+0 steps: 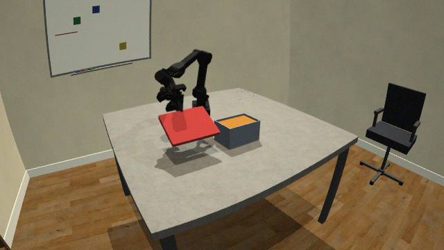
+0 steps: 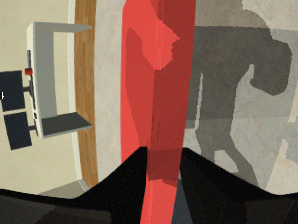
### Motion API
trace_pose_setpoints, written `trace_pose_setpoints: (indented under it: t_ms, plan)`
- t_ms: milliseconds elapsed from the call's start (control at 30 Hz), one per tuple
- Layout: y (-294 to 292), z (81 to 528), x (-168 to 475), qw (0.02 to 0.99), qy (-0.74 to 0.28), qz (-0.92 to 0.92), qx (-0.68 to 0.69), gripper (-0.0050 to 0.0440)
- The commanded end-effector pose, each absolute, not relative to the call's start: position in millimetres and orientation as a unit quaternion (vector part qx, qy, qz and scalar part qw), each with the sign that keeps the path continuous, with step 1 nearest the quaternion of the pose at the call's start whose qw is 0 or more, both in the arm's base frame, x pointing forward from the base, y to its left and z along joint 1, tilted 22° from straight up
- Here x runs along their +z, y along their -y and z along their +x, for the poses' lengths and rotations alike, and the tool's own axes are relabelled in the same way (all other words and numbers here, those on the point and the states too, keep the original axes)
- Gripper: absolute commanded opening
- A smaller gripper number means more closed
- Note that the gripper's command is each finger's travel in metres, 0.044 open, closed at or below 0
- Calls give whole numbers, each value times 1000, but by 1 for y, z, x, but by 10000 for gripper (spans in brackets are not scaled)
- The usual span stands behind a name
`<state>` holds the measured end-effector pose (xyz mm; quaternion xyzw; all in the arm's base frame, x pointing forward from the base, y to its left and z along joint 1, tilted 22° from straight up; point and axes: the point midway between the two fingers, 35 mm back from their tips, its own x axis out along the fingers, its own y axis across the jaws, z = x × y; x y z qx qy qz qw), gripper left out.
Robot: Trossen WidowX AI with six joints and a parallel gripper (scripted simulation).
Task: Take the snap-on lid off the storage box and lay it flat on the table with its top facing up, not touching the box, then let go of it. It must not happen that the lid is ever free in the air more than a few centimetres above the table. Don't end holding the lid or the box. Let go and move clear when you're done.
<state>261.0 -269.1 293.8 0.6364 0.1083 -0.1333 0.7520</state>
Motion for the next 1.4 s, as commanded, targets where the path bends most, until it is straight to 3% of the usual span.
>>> trace_pose_setpoints:
  t_ms: [0,1367]
  plan:
    - [270,263,290,751,-107,638,-132,-50]
    - [275,274,260,751,-107,638,-132,-50]
